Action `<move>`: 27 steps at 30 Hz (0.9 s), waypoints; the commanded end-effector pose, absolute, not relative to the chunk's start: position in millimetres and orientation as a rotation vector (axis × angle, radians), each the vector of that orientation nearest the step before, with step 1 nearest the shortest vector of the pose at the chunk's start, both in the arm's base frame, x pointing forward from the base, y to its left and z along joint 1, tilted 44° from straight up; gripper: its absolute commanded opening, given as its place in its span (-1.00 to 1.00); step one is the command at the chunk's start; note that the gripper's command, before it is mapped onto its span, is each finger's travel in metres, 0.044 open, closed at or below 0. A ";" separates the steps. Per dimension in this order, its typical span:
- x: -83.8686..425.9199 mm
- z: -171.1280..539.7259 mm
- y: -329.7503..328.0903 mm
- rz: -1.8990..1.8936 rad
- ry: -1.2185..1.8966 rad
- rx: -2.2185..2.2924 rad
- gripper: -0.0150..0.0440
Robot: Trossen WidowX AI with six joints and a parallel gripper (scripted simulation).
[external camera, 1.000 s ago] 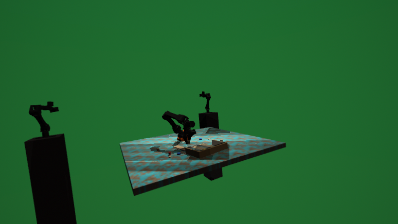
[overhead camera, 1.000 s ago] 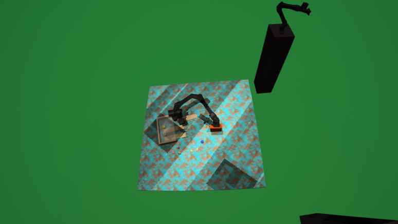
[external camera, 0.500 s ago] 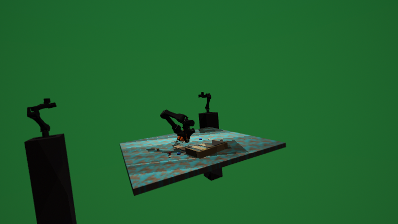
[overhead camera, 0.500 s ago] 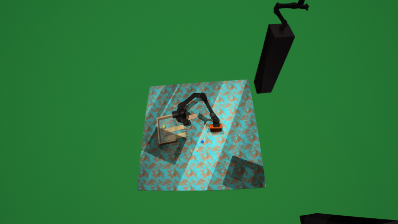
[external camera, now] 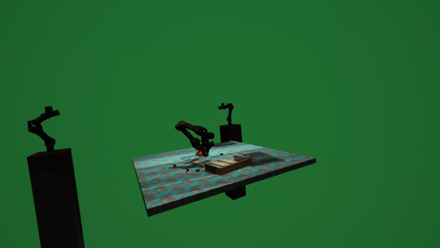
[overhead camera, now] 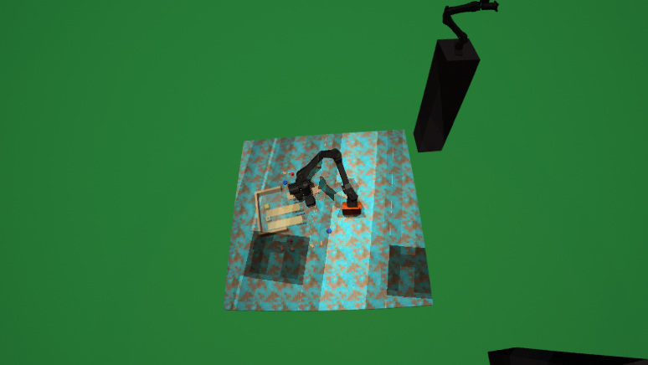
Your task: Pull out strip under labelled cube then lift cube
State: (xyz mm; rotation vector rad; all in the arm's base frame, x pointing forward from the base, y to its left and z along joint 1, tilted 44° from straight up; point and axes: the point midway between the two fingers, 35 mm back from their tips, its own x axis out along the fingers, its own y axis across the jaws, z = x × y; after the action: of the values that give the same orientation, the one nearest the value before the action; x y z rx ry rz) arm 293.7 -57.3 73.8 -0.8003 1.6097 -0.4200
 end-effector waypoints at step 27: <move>290.9 98.3 -31.4 -0.421 1.606 -0.791 -0.49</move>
State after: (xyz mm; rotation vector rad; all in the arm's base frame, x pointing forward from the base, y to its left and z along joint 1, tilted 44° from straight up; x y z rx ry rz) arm 291.4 -31.8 98.4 -0.7964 1.6040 -0.4208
